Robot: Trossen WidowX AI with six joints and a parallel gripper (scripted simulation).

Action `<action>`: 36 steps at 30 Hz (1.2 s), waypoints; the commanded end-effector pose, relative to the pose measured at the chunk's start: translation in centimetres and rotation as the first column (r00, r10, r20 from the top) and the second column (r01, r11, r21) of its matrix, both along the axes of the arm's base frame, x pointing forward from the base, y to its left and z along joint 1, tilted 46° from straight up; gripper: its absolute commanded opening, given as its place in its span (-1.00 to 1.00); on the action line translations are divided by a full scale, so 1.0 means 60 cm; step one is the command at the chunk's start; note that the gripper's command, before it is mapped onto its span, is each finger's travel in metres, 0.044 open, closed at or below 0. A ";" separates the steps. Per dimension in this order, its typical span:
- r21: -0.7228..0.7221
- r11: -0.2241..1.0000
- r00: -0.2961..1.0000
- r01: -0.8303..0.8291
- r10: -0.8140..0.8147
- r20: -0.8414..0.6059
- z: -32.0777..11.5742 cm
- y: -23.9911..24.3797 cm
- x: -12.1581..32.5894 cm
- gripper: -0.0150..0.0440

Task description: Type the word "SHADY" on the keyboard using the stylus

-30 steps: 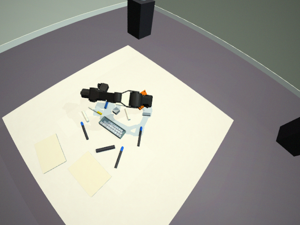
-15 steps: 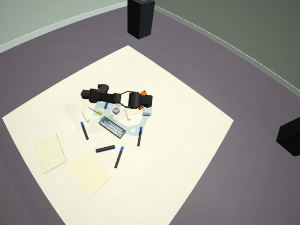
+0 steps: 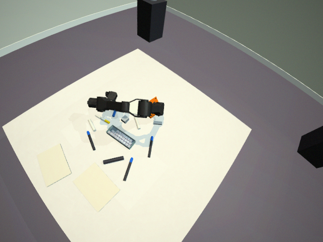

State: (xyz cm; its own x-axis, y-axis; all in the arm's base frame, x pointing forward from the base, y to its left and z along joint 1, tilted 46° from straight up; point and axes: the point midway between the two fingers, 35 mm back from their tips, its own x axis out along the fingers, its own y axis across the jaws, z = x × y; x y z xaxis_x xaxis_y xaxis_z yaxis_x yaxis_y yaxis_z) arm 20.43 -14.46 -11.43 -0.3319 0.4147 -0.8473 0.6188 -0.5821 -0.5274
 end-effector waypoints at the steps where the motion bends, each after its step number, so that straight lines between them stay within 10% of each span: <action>1: 0.006 1.000 1.000 0.006 -0.006 -0.003 -0.004 0.007 -0.002 0.02; 36: 0.007 1.000 1.000 0.006 -0.006 -0.003 -0.025 0.028 0.000 0.02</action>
State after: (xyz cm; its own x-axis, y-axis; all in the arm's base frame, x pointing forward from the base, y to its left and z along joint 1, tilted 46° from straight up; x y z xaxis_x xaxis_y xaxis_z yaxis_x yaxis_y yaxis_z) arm 20.52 -12.95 -12.84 -0.3333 0.4167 -0.8457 0.6183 -0.5806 -0.5297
